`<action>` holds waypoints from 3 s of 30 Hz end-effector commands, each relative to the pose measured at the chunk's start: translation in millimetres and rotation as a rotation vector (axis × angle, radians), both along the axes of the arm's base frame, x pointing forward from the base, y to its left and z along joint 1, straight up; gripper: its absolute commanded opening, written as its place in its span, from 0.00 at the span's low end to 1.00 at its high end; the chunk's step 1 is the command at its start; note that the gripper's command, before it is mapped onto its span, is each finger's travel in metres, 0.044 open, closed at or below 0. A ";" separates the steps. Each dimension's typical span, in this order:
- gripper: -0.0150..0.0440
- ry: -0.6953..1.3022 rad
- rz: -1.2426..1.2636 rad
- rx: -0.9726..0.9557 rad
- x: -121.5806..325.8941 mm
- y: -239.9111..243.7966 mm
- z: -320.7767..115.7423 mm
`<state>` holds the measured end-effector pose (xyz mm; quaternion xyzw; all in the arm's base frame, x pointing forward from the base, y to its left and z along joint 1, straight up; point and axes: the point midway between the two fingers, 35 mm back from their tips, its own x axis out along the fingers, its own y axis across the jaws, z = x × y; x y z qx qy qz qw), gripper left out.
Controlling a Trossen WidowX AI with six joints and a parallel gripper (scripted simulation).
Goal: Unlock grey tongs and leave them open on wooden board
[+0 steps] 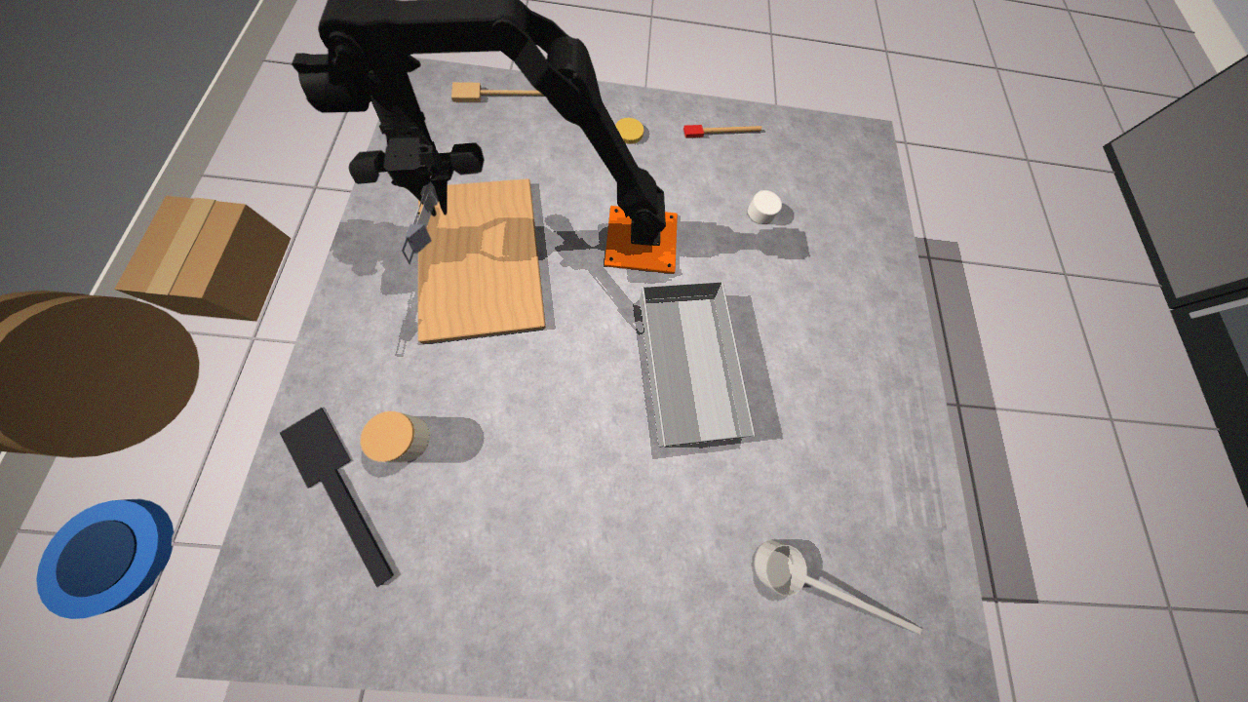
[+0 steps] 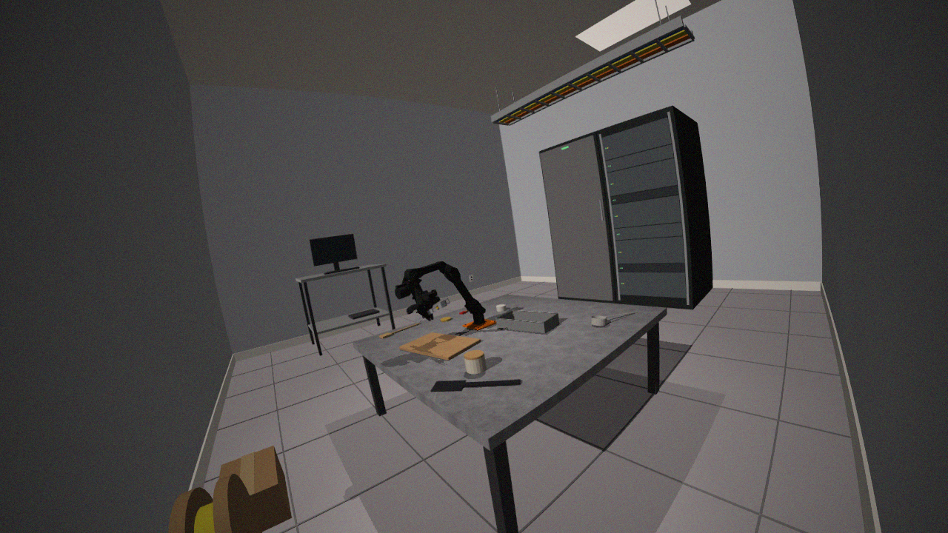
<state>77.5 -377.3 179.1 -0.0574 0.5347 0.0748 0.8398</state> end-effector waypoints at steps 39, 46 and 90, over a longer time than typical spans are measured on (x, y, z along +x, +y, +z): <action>0.00 -0.526 -0.056 -0.030 -18.8 -5.2 -0.1; 0.00 -0.526 -0.056 -0.030 -18.8 -5.2 -0.1; 0.00 0.294 -0.029 -0.084 5.5 -5.4 11.5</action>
